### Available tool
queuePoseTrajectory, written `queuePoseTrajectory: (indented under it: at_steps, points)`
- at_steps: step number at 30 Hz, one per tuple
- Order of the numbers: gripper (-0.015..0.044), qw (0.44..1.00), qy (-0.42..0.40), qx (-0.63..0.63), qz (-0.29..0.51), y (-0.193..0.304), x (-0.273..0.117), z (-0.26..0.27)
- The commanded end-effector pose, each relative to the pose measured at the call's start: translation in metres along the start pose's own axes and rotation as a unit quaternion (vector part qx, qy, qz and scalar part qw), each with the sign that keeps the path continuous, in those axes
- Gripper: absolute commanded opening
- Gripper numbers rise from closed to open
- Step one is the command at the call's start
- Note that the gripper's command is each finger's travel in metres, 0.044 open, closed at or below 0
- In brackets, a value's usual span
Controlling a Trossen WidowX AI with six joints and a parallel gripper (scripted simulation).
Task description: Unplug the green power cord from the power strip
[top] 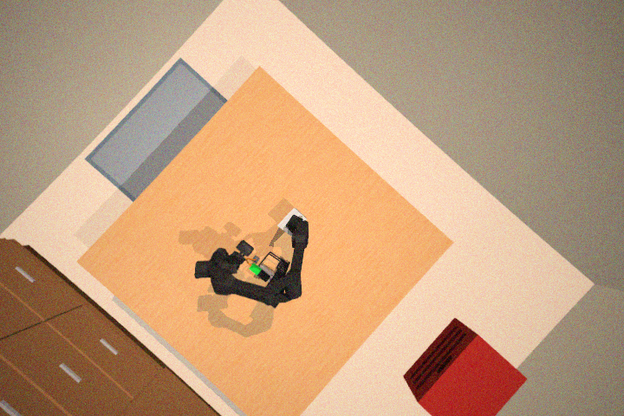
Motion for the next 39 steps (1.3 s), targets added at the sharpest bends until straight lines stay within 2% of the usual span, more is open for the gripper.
queuePoseTrajectory:
  at_steps: [1, 12, 18, 39]
  points:
    - [0.0000, 1.000, 0.000, -0.002, -0.002, -0.0006, -0.0012, 0.0004]
    - [0.0000, 1.000, 0.000, -0.002, -0.002, -0.0007, -0.0007, -0.0001]
    - [0.0157, 1.000, 0.000, 0.000, 0.000, 0.0000, -0.0001, 0.0001]
    - [0.0160, 1.000, 0.000, -0.002, -0.003, 0.0017, -0.0095, 0.0001]
Point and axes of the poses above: the point midway between the two fingers, 35 mm back from their tips, its own x axis out along the fingers, its own z axis across the jaws, y = z × x, the point moved 1 cm from there along -x, back along the fingers, and after that the axes turned 9 degrees about x, right-handed, at the moved point
